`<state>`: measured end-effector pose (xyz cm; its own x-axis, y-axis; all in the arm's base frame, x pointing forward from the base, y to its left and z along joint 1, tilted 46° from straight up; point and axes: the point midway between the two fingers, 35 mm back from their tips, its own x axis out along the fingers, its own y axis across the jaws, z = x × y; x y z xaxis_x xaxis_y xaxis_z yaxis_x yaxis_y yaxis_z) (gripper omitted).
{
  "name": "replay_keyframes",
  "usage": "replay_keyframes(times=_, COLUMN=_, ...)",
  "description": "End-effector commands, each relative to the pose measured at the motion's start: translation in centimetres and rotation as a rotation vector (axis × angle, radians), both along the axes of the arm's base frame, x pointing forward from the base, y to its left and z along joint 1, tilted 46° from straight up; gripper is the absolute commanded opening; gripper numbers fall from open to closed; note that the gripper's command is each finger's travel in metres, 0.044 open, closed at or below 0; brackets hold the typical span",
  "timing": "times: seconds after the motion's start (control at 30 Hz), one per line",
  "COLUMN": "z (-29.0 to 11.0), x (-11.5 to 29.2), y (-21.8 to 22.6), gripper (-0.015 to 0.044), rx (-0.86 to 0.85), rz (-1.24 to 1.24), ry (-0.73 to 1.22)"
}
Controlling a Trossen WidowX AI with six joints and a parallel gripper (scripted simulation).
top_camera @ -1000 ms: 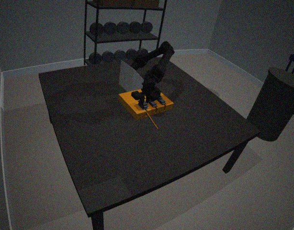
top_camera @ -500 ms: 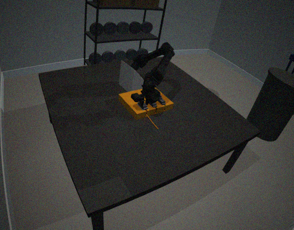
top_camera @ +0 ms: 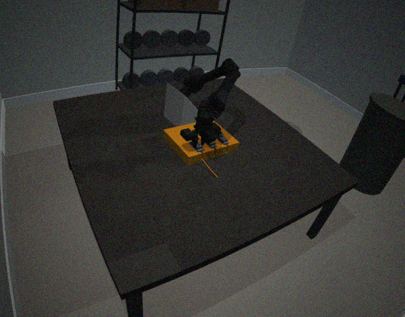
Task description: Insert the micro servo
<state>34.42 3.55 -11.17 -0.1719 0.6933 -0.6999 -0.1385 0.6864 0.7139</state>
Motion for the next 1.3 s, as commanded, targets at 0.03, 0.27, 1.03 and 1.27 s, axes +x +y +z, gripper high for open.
replay_keyframes(times=0.03, z=2.1, x=0.4, y=-2.1, gripper=0.0187, rx=-0.002, rz=-0.002, ry=-0.007)
replay_keyframes(times=0.27, z=2.3, x=-0.4, y=-3.0, gripper=0.024, rx=0.0, rz=-0.014, ry=0.0)
replay_keyframes(times=1.03, z=10.3, x=-8.4, y=-13.0, gripper=0.044, rx=-0.008, rz=-0.025, ry=0.002)
replay_keyframes(times=1.27, z=10.3, x=-8.4, y=-13.0, gripper=0.044, rx=-0.008, rz=-0.025, ry=0.002)
